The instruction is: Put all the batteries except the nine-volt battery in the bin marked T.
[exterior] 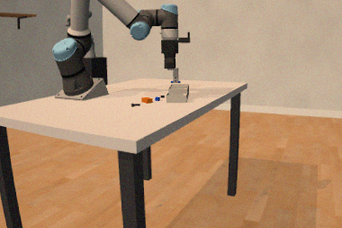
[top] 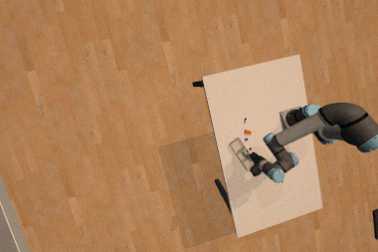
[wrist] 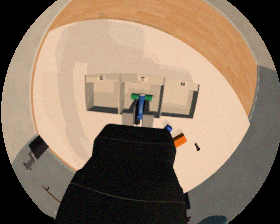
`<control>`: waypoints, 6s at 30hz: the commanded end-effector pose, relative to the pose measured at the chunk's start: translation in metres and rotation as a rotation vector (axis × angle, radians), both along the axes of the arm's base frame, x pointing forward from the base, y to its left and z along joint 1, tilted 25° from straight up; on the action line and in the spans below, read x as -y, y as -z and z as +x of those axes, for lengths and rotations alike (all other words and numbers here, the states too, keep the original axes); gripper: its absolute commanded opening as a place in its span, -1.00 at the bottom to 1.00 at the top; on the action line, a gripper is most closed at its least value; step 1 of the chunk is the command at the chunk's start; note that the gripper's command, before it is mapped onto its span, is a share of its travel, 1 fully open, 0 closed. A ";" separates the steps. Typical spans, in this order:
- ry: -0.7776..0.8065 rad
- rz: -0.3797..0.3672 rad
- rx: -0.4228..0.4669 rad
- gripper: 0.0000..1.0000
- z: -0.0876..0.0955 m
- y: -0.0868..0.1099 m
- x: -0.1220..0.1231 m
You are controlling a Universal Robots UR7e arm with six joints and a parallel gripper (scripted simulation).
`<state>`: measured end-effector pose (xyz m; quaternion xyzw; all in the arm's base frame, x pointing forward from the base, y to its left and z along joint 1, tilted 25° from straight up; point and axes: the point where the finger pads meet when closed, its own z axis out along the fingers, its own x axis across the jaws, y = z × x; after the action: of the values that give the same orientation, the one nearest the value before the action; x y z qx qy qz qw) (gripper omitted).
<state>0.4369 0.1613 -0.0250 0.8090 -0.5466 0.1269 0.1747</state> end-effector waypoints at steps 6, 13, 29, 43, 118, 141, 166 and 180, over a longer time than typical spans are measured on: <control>-0.221 -0.004 -0.102 -0.52 0.002 0.001 -0.004; -0.439 -0.012 -0.206 -0.52 0.002 0.001 -0.004; -0.837 -0.025 -0.397 -0.52 0.002 0.001 -0.004; -1.185 -0.027 -0.558 -0.52 0.003 0.002 -0.004; -1.415 -0.019 -0.655 0.07 0.003 0.035 0.012; -1.415 -0.020 -0.655 0.07 0.003 0.016 0.003; -1.415 -0.020 -0.655 1.00 0.002 -0.017 -0.012; -1.415 -0.019 -0.655 1.00 0.002 -0.060 -0.032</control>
<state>0.4383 0.1872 0.0215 0.9599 0.1806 -0.0326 0.2117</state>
